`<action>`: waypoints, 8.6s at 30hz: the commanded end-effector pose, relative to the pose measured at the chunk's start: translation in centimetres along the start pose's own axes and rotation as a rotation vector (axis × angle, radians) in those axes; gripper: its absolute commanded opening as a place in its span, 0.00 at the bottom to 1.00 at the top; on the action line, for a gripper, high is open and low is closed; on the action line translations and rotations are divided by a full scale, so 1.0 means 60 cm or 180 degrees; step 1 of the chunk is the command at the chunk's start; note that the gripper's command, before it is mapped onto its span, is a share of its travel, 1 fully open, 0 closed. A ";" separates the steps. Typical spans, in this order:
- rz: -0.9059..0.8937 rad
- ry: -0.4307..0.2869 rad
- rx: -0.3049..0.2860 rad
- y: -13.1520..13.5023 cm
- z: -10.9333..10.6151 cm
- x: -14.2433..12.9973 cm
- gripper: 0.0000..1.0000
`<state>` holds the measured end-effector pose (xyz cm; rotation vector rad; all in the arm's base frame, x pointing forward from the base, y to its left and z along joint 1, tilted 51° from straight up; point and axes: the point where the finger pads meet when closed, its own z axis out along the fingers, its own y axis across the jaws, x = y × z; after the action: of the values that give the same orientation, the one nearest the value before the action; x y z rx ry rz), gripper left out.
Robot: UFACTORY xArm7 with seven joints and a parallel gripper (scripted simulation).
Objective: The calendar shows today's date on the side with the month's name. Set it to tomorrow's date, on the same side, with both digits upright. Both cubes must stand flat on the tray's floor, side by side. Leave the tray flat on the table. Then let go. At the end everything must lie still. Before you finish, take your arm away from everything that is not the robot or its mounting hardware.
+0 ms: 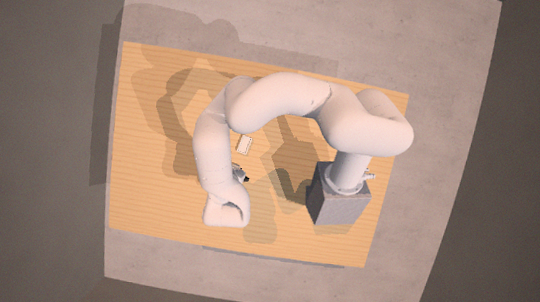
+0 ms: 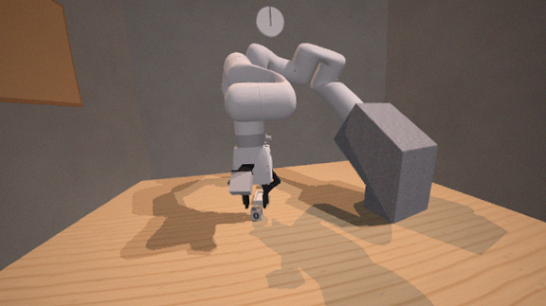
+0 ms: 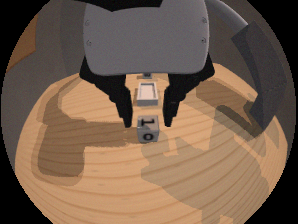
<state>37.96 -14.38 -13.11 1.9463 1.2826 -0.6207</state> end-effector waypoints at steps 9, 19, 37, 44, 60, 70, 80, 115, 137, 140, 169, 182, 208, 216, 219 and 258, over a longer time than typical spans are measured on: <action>0.0000 0.0010 -0.0006 0.001 -0.001 0.002 0.47; 0.0000 0.0010 -0.0006 0.001 0.014 0.002 0.47; 0.0000 0.0010 -0.0006 0.001 0.041 0.002 0.47; 0.0000 0.0010 -0.0006 0.001 0.041 0.002 0.47; 0.0000 0.0010 -0.0006 0.001 0.041 0.002 0.47; 0.0000 0.0010 -0.0006 0.001 0.041 0.002 0.47; 0.0000 0.0010 -0.0006 0.001 0.041 0.002 0.27; 0.0000 0.0010 -0.0006 0.001 -0.003 0.002 0.27; 0.0000 0.0010 -0.0006 0.001 -0.126 0.002 0.27; 0.0000 0.0010 -0.0006 0.001 -0.126 0.002 0.27; 0.0003 0.0008 -0.0006 0.000 -0.141 -0.202 0.27; 0.0003 0.0010 -0.0006 0.001 -0.104 -0.203 0.27; 0.0003 0.0010 -0.0006 0.001 -0.032 -0.203 0.27; 0.0003 0.0010 -0.0006 0.001 -0.032 -0.203 0.27; 0.0003 0.0010 -0.0006 0.001 -0.032 -0.203 0.27; 0.0003 0.0010 -0.0006 0.001 -0.026 -0.203 0.27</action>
<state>33.15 -20.25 -3.30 1.9478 1.2814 -0.6199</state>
